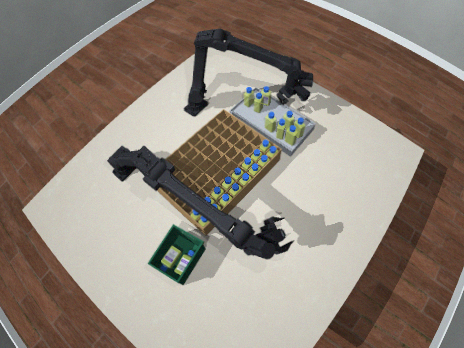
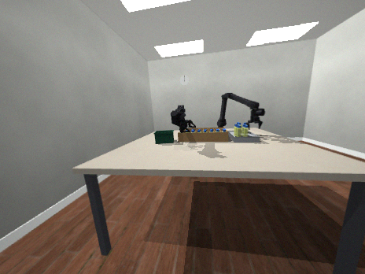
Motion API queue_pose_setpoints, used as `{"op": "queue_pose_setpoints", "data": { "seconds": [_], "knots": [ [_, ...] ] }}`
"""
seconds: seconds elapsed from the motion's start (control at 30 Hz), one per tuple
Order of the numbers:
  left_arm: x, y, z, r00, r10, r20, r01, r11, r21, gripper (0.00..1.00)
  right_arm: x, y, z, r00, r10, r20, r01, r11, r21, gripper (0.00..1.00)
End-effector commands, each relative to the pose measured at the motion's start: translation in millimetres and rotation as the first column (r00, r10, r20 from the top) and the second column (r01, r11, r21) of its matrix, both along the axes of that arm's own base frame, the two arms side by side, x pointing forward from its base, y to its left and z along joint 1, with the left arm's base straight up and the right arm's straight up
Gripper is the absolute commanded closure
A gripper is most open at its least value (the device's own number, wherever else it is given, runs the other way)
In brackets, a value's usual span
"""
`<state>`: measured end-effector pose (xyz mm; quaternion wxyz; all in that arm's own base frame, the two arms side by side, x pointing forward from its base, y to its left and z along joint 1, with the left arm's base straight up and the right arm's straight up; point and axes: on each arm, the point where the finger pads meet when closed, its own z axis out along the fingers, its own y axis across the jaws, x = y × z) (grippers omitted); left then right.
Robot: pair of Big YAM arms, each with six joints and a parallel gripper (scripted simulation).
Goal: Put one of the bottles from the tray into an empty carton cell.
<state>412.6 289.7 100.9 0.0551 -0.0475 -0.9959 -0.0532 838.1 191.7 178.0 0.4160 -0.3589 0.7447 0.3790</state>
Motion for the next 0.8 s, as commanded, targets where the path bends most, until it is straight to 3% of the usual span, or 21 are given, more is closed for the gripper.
{"op": "queue_pose_setpoints", "data": {
  "seconds": [0.0,0.57,0.7,0.77],
  "knots": [
    [4,3,9,1.0,0.001,0.02,-0.001,1.0,0.014,0.0,1,0,13,1.0,0.002,0.022,-0.002,1.0,0.002,0.0],
    [4,3,9,1.0,0.001,0.02,-0.001,1.0,0.014,0.0,1,0,13,1.0,0.002,0.022,-0.002,1.0,0.002,0.0],
    [-8,-2,19,0.997,0.048,0.065,-0.049,0.998,0.025,0.45,-22,41,35,0.999,0.019,-0.028,-0.019,1.0,0.0,0.0],
    [-14,-6,29,0.992,0.07,0.11,-0.073,0.997,0.028,0.47,-37,75,51,0.999,0.029,-0.041,-0.029,0.999,-0.02,0.0]
  ]
}}
